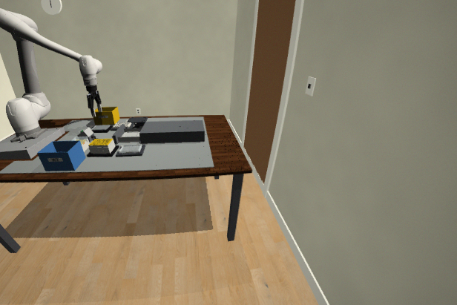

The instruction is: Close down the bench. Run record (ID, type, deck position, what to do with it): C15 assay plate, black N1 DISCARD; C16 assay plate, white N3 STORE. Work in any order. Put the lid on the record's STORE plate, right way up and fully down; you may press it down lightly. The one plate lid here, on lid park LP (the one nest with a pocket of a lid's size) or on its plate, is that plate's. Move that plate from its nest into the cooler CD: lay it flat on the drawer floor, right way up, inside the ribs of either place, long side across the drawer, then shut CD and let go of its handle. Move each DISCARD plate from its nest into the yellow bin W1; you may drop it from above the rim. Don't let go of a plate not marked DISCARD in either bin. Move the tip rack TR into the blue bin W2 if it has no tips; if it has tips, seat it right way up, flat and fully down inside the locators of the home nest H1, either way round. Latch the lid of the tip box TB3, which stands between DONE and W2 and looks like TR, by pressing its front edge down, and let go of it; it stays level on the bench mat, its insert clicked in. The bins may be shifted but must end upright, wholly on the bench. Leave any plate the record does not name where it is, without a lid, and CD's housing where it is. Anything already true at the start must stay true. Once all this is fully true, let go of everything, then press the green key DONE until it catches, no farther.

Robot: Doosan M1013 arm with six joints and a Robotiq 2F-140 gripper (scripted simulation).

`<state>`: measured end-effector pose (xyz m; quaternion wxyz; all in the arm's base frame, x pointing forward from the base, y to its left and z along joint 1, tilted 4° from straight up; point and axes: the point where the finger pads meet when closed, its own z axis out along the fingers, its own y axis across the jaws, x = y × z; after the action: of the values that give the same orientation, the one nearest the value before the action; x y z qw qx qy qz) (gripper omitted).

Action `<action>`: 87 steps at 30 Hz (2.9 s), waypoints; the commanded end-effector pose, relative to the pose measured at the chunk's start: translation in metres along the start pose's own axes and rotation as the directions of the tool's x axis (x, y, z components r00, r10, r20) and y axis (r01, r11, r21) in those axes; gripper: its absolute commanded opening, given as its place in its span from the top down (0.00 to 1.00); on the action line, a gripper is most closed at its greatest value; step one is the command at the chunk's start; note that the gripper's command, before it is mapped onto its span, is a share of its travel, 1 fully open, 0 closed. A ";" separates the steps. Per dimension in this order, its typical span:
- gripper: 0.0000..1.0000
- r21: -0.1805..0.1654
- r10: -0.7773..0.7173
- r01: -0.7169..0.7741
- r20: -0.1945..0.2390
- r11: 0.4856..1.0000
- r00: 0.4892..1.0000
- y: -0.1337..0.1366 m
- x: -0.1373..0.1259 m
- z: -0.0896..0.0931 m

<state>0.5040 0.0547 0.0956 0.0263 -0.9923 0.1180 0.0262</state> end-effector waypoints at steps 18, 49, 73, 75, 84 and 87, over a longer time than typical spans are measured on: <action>0.34 0.000 0.000 0.000 0.000 1.000 1.000 0.000 0.000 0.023; 0.34 0.000 0.000 0.000 0.000 1.000 1.000 0.000 0.000 0.059; 0.34 0.000 0.000 0.000 0.000 1.000 1.000 0.000 0.000 0.088; 0.34 0.000 0.000 0.000 0.000 1.000 1.000 0.000 0.000 0.088; 0.34 0.000 0.000 0.000 0.000 1.000 1.000 0.000 0.000 0.099; 0.34 0.000 0.000 0.000 0.000 1.000 1.000 0.000 0.000 0.100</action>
<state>0.4995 0.0605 -0.0032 0.0263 -0.9923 0.1180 0.0263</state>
